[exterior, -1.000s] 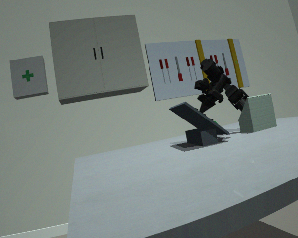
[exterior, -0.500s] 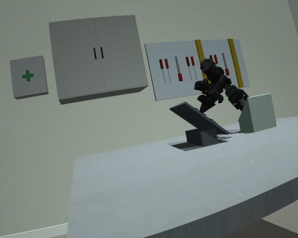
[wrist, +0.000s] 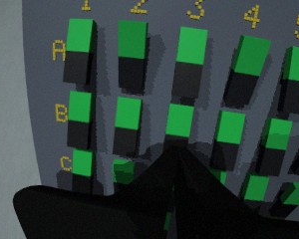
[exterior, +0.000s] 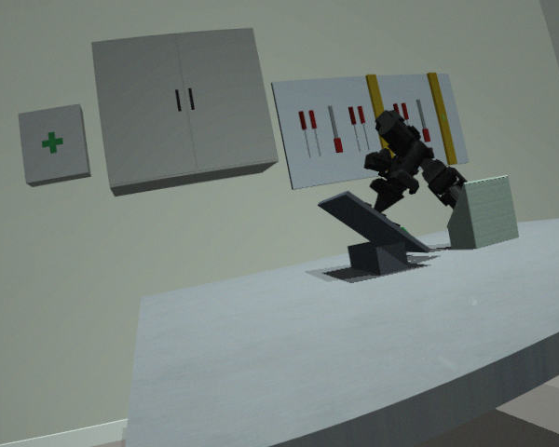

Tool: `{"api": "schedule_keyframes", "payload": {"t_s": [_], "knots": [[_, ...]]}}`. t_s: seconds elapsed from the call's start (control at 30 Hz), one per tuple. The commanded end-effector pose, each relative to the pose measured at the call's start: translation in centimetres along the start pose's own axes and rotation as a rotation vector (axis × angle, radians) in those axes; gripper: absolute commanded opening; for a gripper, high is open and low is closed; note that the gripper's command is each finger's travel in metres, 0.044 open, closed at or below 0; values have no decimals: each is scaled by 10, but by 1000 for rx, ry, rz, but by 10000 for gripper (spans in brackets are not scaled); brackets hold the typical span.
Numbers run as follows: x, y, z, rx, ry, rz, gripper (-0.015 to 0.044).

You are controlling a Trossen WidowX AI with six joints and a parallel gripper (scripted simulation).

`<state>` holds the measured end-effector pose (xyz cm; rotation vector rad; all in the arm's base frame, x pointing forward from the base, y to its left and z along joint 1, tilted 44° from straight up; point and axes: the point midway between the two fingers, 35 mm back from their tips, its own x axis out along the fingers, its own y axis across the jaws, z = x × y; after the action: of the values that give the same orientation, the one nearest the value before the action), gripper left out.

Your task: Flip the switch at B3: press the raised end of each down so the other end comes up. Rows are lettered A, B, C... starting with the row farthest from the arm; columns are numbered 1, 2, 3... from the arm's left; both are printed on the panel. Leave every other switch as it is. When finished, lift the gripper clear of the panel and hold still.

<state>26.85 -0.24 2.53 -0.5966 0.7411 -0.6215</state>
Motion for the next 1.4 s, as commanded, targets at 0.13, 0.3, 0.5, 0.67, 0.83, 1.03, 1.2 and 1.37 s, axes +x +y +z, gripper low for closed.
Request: {"api": "schedule_keyframes", "payload": {"t_s": [0.13, 0.3, 0.5, 0.67, 0.83, 1.03, 1.2, 1.37], "knots": [[1, 1, 0, -3, 2, 5, 0], [2, 1, 0, -3, 2, 5, 0], [3, 1, 0, -3, 1, 5, 0], [3, 1, 0, -3, 1, 5, 0], [4, 1, -1, -3, 1, 5, 0], [5, 1, -1, -3, 1, 5, 0], [-11, 6, -1, 1, 17, 16, 0], [-49, 5, 0, -2, 33, 15, 0]]}}
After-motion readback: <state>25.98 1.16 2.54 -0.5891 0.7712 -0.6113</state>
